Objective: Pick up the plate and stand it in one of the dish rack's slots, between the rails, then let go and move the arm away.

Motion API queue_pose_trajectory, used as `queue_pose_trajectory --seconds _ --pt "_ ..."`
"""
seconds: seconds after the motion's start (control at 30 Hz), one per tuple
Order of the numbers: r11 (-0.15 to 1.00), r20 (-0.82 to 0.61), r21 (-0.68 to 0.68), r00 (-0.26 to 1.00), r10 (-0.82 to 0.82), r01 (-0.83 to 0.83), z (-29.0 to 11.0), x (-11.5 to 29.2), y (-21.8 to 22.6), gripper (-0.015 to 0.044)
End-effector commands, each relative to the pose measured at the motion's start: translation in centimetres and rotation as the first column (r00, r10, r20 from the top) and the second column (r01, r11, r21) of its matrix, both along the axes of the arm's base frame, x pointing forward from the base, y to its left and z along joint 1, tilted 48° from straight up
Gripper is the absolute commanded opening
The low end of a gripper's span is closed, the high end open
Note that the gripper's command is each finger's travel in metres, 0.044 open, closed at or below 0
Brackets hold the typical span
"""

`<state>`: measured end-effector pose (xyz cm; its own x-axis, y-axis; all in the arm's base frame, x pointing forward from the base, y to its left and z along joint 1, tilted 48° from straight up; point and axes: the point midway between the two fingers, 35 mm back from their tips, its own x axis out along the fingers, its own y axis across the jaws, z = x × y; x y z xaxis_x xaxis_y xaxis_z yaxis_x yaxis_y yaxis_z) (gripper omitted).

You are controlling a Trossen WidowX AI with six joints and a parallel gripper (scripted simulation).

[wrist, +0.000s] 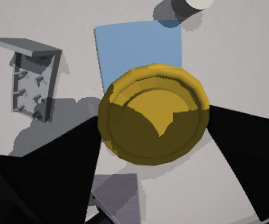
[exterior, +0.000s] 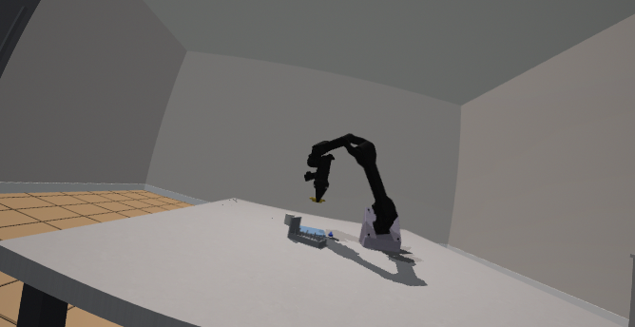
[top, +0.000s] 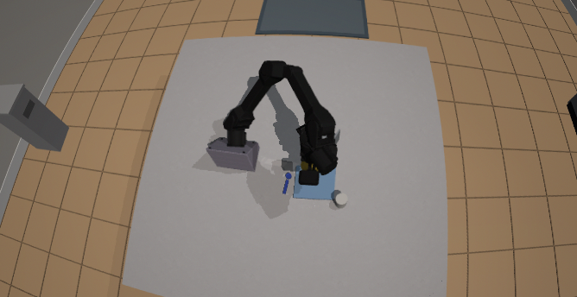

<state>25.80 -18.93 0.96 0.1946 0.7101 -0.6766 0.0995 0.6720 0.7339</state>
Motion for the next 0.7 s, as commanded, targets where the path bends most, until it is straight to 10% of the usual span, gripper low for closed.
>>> queue_pose_trajectory --seconds 0.0,0.67 --pt "1.000 0.001 -0.001 1.000 0.006 -0.006 0.5 -0.1 -0.5 0.0000" --pt "0.904 -0.442 0.006 0.813 -0.380 0.427 6.5 0.3 3.9 0.0000"
